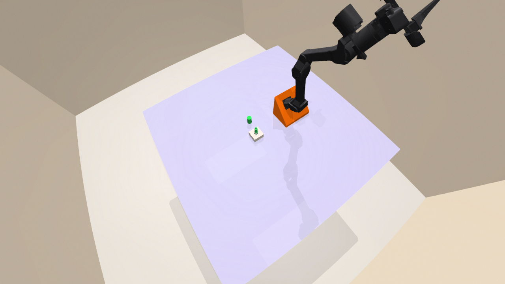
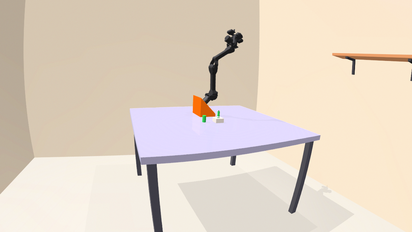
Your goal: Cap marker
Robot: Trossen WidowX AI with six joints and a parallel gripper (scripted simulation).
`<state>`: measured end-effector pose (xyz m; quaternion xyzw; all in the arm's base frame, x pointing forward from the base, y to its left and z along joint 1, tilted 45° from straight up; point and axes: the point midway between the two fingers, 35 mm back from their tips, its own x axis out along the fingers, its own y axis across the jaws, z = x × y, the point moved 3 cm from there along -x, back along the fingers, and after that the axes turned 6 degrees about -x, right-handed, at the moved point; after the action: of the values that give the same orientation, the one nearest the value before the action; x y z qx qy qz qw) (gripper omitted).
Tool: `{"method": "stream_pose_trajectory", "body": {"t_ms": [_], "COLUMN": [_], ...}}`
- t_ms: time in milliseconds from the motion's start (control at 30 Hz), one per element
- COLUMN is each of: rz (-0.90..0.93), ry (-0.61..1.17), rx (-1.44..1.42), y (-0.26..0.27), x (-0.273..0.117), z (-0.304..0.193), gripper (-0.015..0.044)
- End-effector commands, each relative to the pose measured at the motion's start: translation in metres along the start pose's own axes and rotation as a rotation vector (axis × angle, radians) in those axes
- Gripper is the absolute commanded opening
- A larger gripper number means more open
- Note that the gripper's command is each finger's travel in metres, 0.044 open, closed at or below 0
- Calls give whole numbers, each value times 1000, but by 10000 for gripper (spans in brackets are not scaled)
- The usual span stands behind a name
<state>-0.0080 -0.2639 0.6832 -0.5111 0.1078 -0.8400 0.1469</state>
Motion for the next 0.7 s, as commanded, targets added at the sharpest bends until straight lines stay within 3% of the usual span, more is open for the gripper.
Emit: {"method": "stream_pose_trajectory", "body": {"t_ms": [0,233,467,667], "rz": [-175,-466,-761,-895], "ry": [34,117,225,209], "rx": [-101,-298,-498,-568], "y": [-68,-176,-280,-305], "x": [7,-8,-54,-78], "z": [-20,-40,-39,-30], "gripper": [249,249,249,249]}}
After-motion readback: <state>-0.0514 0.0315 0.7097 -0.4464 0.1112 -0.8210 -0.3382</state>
